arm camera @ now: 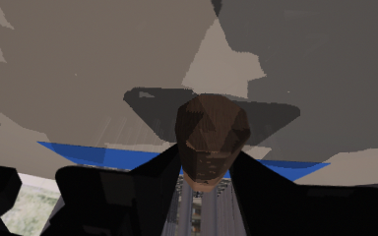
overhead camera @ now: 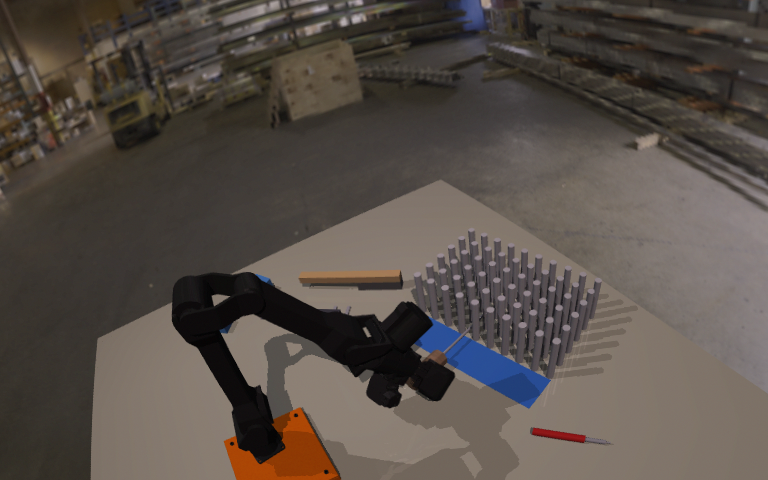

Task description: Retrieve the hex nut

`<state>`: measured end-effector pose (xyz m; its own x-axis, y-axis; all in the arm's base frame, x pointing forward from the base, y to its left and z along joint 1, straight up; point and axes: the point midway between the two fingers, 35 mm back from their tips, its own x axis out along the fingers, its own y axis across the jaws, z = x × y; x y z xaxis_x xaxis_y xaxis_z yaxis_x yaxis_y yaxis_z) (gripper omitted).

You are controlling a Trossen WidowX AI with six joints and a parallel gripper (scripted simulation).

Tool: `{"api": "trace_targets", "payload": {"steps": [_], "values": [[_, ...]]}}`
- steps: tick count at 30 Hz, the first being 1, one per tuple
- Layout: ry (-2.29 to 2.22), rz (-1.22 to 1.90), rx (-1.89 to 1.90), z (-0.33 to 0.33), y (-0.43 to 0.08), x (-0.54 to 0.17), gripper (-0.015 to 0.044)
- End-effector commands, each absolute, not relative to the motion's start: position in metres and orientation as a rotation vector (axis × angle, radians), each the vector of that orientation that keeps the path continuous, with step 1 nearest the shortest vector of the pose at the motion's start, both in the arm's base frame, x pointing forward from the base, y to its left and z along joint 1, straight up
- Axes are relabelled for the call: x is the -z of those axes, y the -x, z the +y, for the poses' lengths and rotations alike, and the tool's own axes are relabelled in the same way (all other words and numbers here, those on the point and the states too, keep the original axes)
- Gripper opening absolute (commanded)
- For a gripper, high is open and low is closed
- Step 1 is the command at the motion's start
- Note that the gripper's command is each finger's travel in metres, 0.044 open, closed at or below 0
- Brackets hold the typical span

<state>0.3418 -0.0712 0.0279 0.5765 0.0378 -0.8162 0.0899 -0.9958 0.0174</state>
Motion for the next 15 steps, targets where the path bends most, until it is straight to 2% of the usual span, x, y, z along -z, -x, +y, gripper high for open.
{"api": "trace_targets", "payload": {"steps": [1, 15], "values": [[-2.739, 0.118, 1.411, -0.0705, -0.3376, -0.0282, 0.0000], [-2.738, 0.118, 1.412, -0.0714, -0.3280, -0.0278, 0.0000]]}}
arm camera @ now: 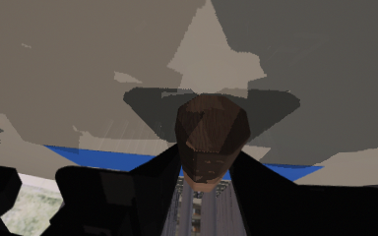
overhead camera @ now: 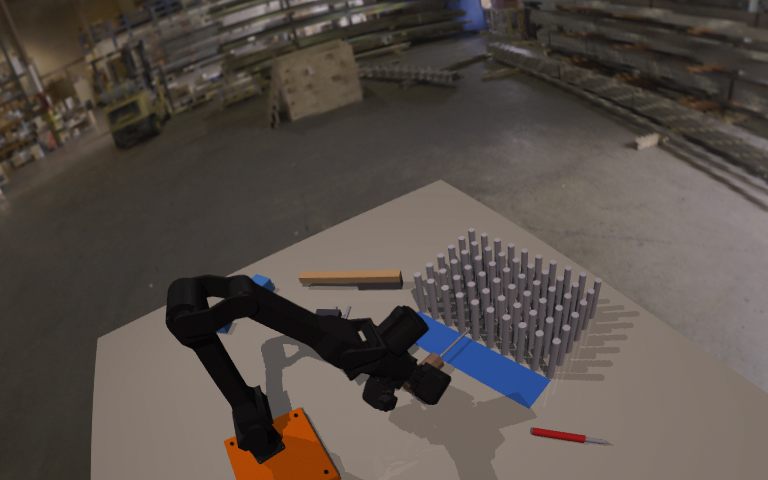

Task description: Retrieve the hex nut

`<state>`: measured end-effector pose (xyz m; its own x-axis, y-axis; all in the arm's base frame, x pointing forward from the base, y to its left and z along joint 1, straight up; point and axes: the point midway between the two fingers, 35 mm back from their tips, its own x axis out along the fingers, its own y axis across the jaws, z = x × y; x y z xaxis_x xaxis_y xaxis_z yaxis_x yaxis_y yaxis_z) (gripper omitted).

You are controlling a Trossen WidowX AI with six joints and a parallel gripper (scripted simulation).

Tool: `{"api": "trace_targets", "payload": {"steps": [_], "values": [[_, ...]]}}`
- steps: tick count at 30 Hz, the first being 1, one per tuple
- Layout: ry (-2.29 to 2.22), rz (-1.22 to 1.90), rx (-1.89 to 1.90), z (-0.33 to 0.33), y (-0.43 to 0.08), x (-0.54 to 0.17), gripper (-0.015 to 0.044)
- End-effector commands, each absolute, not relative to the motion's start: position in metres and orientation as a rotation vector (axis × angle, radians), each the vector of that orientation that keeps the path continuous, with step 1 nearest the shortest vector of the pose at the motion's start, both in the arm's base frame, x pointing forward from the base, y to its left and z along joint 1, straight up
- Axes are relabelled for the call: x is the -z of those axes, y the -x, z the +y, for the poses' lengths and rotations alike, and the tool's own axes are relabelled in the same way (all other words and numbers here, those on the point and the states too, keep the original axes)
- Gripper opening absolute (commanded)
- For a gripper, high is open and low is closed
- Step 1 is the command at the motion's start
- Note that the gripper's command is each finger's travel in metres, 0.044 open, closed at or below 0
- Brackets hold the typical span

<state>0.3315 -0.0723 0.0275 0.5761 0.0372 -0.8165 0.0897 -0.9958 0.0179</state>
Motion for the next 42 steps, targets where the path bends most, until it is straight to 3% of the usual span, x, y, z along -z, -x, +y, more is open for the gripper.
{"api": "trace_targets", "payload": {"steps": [1, 42], "values": [[-2.738, 0.118, 1.412, -0.071, -0.327, -0.028, 0.0000], [-2.737, 0.119, 1.415, -0.074, -0.299, -0.027, 0.0000]]}}
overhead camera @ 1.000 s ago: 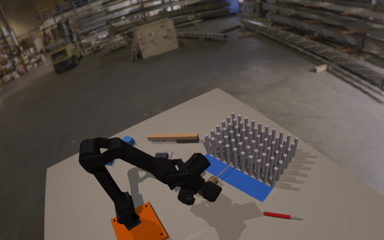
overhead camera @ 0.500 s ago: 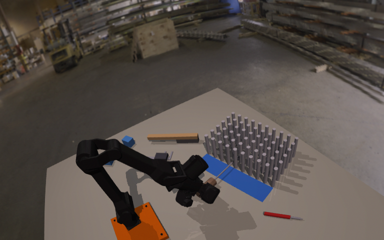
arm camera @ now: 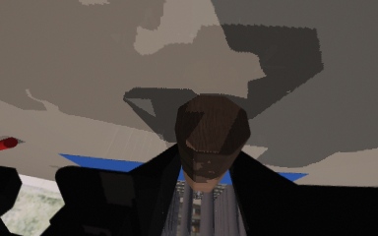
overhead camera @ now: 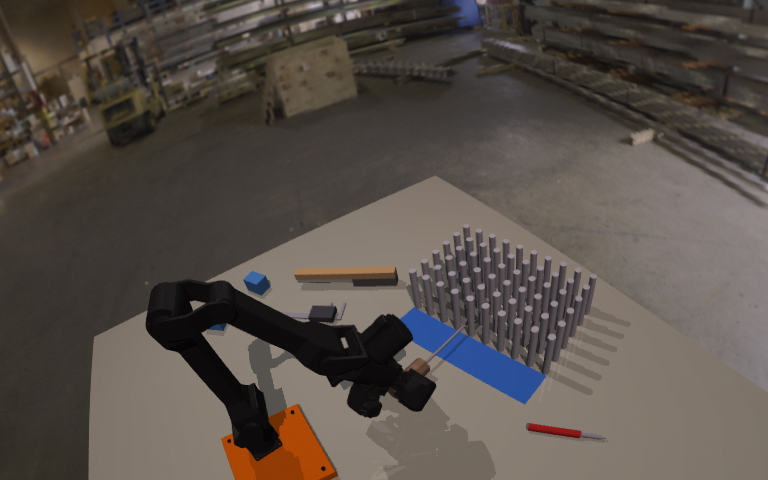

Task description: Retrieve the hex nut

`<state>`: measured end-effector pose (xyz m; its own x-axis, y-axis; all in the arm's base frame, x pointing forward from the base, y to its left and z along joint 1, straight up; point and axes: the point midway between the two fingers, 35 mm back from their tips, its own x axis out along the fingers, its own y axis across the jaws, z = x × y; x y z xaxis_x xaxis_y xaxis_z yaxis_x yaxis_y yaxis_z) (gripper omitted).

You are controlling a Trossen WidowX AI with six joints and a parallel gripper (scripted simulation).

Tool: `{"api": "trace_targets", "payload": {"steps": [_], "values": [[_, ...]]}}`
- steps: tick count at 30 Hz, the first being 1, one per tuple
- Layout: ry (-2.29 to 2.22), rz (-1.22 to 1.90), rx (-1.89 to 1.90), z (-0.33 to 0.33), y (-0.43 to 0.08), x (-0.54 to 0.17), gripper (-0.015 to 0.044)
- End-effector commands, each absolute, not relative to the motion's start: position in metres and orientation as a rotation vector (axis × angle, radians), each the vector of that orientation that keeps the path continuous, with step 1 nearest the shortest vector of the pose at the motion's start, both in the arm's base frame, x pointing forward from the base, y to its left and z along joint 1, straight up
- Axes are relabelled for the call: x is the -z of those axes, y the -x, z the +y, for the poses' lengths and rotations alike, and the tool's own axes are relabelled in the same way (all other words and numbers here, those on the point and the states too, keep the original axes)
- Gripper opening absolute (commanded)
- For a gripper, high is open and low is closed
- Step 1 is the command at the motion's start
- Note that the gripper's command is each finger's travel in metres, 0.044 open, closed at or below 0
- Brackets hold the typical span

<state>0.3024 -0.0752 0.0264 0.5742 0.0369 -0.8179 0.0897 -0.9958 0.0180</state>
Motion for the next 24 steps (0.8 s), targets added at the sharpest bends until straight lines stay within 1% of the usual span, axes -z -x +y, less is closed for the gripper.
{"api": "trace_targets", "payload": {"steps": [1, 24], "values": [[-2.737, 0.119, 1.415, -0.074, -0.298, -0.027, 0.0000], [-2.736, 0.119, 1.416, -0.076, -0.283, -0.026, 0.0000]]}}
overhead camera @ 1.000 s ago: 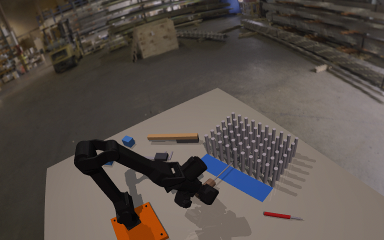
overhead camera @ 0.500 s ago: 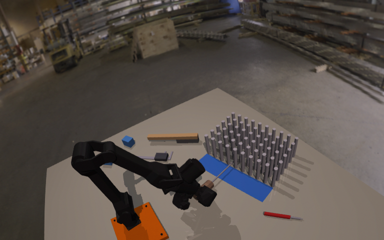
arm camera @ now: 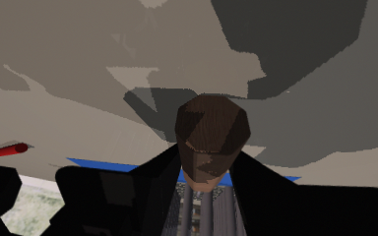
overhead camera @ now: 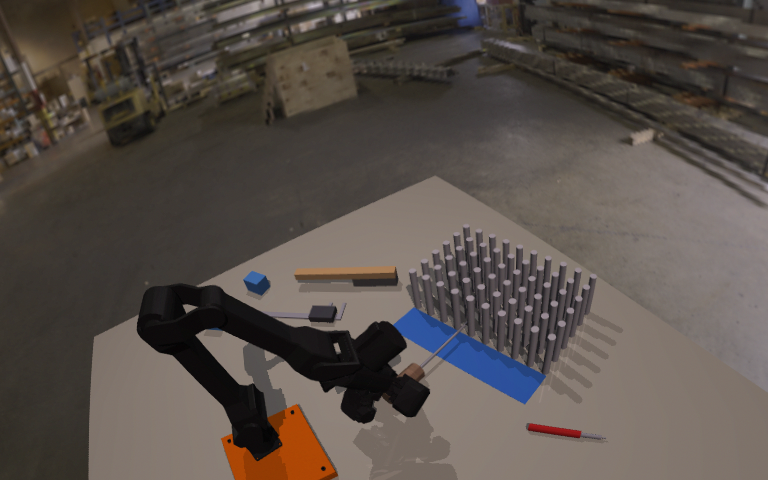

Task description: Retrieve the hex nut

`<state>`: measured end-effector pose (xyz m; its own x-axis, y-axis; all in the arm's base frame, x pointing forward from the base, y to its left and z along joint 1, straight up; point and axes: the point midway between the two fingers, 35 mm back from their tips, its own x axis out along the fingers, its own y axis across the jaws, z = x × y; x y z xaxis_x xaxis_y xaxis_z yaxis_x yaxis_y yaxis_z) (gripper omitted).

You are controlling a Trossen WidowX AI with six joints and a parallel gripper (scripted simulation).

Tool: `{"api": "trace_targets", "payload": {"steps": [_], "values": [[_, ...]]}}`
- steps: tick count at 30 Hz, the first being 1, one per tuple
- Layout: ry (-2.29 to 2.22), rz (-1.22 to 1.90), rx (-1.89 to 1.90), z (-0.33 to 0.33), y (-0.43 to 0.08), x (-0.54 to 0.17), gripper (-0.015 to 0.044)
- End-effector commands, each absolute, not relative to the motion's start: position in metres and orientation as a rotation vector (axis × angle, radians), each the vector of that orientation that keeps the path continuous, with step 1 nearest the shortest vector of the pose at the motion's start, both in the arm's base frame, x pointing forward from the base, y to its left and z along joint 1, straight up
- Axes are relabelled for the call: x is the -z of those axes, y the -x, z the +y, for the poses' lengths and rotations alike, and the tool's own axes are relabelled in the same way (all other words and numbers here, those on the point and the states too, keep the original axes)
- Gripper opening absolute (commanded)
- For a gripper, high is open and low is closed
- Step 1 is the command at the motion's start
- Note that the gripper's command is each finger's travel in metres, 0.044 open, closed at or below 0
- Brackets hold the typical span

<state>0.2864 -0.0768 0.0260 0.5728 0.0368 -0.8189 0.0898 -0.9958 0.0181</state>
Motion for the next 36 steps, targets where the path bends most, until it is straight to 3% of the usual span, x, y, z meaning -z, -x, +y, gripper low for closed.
{"api": "trace_targets", "payload": {"steps": [1, 36], "values": [[-2.736, 0.119, 1.416, -0.076, -0.283, -0.026, 0.0000], [-2.735, 0.119, 1.418, -0.078, -0.261, -0.026, 0.0000]]}}
